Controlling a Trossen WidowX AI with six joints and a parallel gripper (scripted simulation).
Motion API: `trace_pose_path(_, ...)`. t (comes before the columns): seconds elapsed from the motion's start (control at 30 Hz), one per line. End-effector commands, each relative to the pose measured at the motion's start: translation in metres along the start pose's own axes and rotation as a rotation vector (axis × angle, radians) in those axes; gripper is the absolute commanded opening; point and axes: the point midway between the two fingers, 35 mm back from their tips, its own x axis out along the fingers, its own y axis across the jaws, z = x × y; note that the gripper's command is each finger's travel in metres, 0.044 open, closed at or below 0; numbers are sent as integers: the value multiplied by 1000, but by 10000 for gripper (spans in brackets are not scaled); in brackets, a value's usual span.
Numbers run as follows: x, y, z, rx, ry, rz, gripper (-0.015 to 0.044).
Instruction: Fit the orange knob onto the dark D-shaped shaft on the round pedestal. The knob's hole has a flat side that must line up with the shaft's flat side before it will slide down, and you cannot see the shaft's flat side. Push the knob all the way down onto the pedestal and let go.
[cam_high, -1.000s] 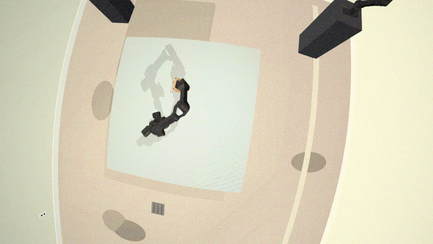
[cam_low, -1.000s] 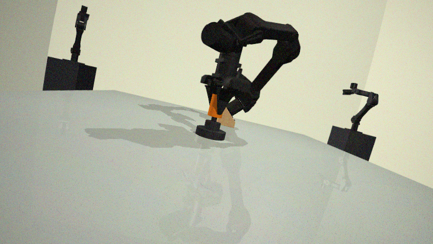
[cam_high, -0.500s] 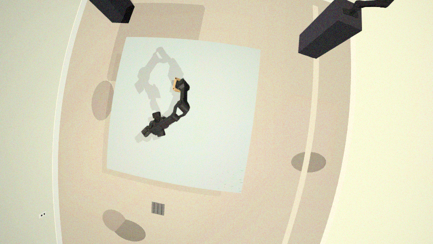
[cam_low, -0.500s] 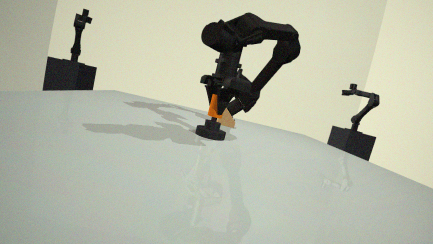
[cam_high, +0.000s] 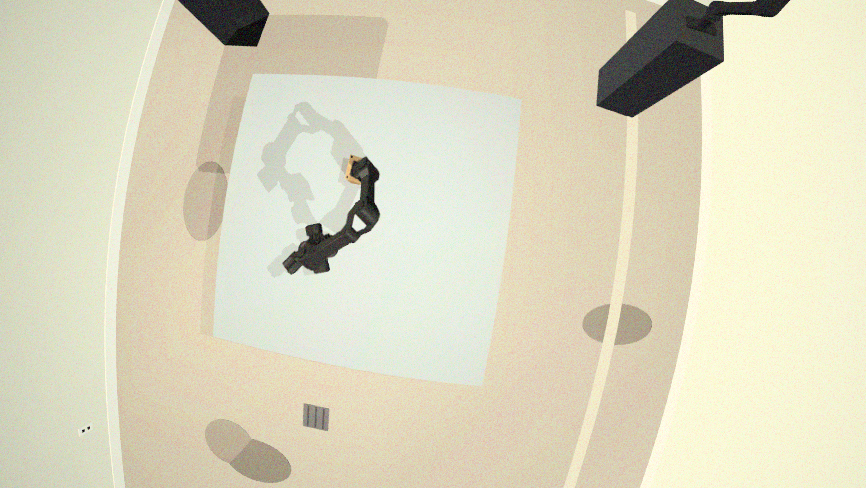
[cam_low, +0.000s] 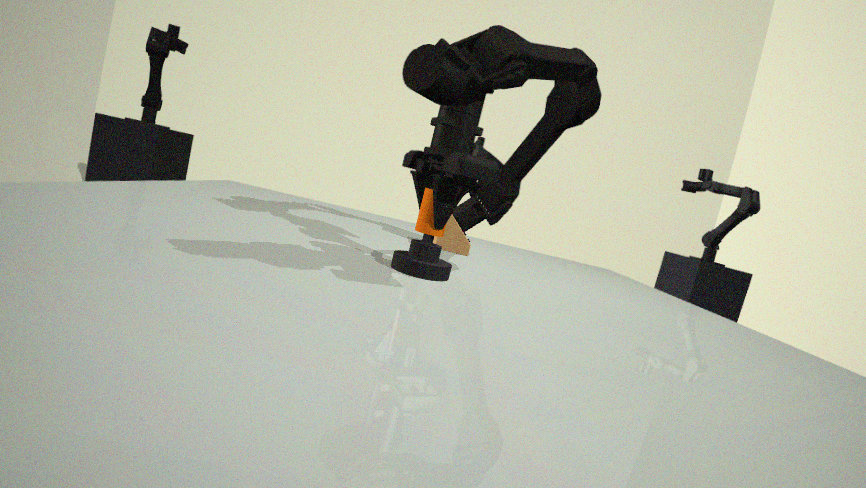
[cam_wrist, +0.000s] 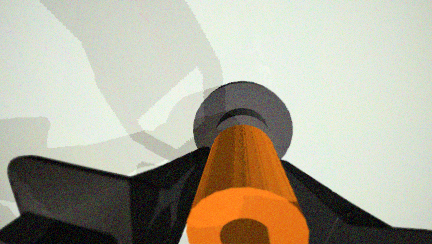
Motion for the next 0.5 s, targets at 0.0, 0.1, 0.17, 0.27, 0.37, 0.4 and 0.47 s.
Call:
trace_pose_path(0.0, 1, 1, 1, -21, -4, -2, 0)
trace_pose_path(0.1, 1, 1, 1, -37, -4, -2, 0)
trace_pose_path(0.17, 1, 1, 1, -40, -4, -2, 0)
trace_pose_path(0.27, 1, 1, 1, -65, -4, -2, 0)
trace_pose_path(0.37, 1, 1, 1, -96, -4, -2, 0)
trace_pose_path(0.4, 1, 0, 1, -104, -4, -2, 0)
trace_pose_path(0.47, 2, 0, 1, -94, -4, -2, 0)
